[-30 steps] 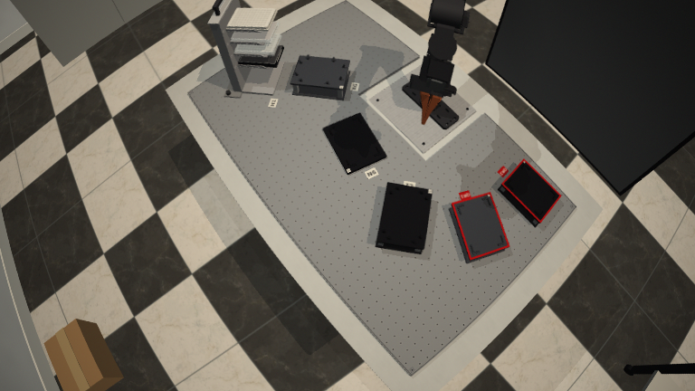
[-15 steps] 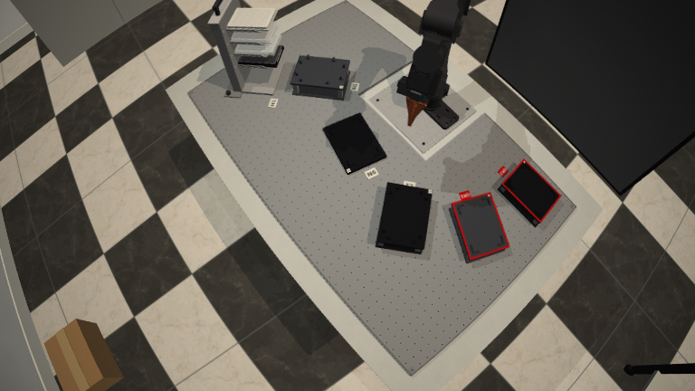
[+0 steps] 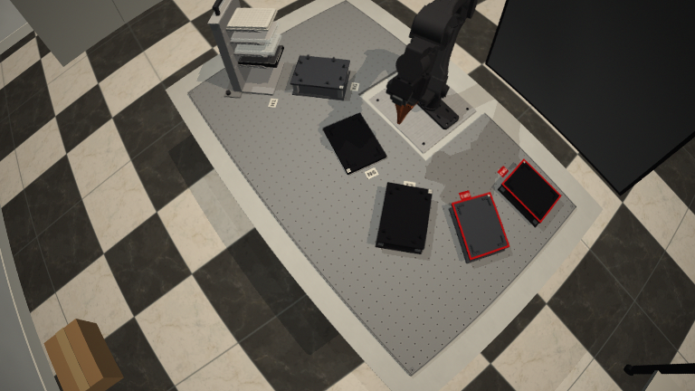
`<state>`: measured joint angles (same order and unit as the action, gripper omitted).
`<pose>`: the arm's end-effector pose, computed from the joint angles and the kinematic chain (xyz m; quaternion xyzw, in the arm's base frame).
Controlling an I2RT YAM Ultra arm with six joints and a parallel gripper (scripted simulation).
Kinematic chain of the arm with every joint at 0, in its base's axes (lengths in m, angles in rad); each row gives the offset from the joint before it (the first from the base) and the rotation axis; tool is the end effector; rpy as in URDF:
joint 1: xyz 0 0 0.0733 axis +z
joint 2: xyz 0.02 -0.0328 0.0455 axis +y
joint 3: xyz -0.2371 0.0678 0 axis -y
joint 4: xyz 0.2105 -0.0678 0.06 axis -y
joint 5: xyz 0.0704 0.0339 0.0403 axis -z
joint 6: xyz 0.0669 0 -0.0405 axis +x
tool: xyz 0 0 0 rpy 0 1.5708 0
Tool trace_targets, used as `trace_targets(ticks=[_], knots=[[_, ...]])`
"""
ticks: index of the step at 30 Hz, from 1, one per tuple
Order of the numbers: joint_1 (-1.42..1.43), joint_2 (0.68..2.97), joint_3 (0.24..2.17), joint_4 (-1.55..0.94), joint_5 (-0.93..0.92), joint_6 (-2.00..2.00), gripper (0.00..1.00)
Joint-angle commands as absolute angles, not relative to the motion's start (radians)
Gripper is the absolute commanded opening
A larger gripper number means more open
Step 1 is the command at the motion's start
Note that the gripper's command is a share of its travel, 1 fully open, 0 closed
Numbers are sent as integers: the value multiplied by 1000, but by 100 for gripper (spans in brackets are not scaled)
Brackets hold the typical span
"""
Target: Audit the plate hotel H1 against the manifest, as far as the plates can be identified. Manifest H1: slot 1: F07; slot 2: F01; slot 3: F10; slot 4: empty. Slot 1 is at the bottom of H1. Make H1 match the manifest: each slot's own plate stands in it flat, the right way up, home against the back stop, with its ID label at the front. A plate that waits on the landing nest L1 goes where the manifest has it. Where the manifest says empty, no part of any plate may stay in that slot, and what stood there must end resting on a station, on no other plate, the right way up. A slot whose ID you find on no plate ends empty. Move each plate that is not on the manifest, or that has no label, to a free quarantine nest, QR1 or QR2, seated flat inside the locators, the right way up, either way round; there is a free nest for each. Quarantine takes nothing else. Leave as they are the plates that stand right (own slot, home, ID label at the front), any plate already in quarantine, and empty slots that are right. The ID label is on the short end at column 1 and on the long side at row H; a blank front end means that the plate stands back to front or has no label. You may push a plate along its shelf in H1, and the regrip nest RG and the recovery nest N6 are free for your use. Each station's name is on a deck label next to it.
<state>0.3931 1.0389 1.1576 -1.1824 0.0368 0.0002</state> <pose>0.1558 0.0632 0.2876 -0.1844 0.9501 0.0315 0.2494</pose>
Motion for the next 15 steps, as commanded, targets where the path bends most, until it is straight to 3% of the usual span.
trace_targets(ticks=[1, 15], knots=[[366, 1068, 1198, -1204, 34, 22, 0], [258, 1079, 1127, -1267, 27, 63, 0]])
